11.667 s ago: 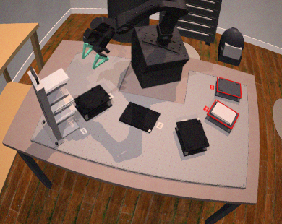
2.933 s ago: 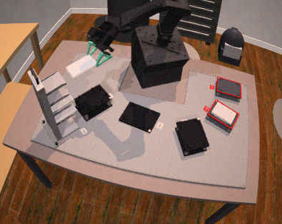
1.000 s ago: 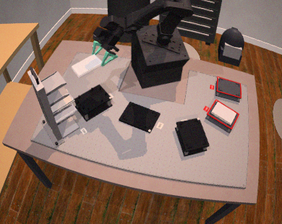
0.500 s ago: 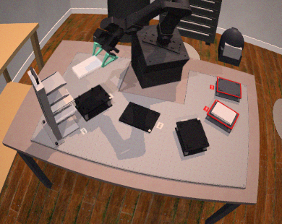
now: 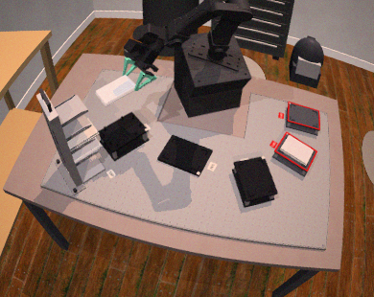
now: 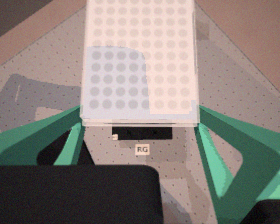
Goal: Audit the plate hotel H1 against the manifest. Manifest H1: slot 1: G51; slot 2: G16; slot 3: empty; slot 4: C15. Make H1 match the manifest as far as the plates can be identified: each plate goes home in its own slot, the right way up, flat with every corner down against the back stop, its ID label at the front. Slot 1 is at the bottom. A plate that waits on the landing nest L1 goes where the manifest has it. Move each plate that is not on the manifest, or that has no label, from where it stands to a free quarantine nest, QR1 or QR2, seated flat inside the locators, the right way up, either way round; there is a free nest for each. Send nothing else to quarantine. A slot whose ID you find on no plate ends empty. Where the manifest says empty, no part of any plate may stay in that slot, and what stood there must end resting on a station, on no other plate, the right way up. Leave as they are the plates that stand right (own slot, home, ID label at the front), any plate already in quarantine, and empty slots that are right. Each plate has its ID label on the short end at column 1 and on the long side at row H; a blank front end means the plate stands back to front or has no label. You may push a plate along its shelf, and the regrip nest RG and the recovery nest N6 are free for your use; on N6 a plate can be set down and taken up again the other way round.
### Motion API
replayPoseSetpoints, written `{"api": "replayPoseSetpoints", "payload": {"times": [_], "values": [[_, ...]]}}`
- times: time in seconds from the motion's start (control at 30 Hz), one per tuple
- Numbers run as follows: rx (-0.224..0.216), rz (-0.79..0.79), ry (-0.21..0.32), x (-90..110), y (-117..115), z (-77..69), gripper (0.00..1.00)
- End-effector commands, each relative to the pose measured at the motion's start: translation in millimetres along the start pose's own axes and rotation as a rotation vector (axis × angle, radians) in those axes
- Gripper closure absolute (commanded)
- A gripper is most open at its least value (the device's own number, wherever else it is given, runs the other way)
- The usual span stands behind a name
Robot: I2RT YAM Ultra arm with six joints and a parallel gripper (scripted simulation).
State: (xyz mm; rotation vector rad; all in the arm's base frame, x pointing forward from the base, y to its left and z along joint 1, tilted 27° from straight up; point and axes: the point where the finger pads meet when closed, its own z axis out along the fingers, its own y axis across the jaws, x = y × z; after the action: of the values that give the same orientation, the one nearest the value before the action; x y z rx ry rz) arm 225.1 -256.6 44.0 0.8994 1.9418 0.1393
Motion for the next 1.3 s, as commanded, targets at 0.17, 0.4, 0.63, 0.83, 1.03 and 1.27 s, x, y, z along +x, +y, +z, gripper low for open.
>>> {"api": "replayPoseSetpoints", "payload": {"times": [0.17, 0.4, 0.63, 0.83, 1.03, 1.27], "values": [[0.006, -0.027, -0.038, -9.9, -1.2, 0.6, 0.14], [0.006, -0.027, -0.038, -7.5, -1.3, 3.2, 0.14], [0.006, -0.027, -0.038, -5.8, -1.3, 5.0, 0.14], [0.006, -0.027, -0.038, -3.8, -1.4, 7.2, 0.14], [0.006, -0.027, -0.038, -1.7, -1.4, 9.4, 0.14], [0.006, -0.027, -0.038, 0.0, -1.5, 11.2, 0.14]]}}
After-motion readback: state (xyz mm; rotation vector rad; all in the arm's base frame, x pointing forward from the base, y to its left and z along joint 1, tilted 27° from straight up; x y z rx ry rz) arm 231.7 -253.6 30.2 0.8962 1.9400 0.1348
